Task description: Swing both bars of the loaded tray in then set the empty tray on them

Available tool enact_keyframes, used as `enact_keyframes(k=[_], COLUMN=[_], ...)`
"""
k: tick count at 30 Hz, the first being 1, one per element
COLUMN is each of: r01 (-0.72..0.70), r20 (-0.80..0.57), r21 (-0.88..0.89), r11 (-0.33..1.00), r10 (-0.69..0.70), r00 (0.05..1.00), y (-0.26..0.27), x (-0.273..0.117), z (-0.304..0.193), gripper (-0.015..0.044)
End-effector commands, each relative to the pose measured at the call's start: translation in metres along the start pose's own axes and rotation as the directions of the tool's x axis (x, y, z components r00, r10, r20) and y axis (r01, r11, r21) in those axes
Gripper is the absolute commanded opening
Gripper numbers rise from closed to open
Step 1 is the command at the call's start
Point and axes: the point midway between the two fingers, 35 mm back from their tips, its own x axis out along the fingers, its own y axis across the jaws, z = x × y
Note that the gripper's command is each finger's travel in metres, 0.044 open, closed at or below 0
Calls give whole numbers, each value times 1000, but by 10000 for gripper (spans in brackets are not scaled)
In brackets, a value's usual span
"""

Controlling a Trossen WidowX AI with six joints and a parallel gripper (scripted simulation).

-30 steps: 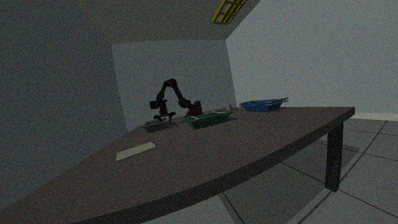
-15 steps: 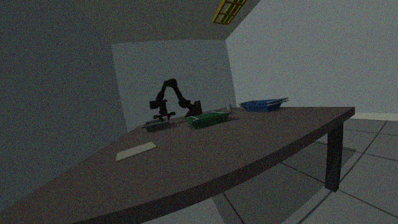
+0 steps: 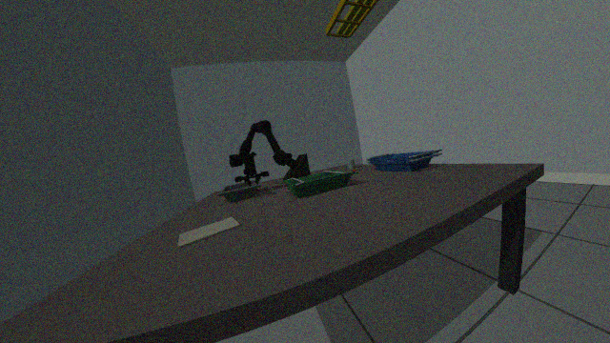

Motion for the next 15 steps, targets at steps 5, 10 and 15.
enact_keyframes(k=[5, 10, 15], r01=[13, 17, 19], r20=[-3, -4, -4], r21=[-4, -3, -2], r11=[1000, 1000, 1000], r10=[-13, -17, -19], r00=[1000, 1000, 1000], y=[-2, -1, -1], x=[-7, -28, -50], z=[-2, -5, -5], gripper=[0, 0, 0])
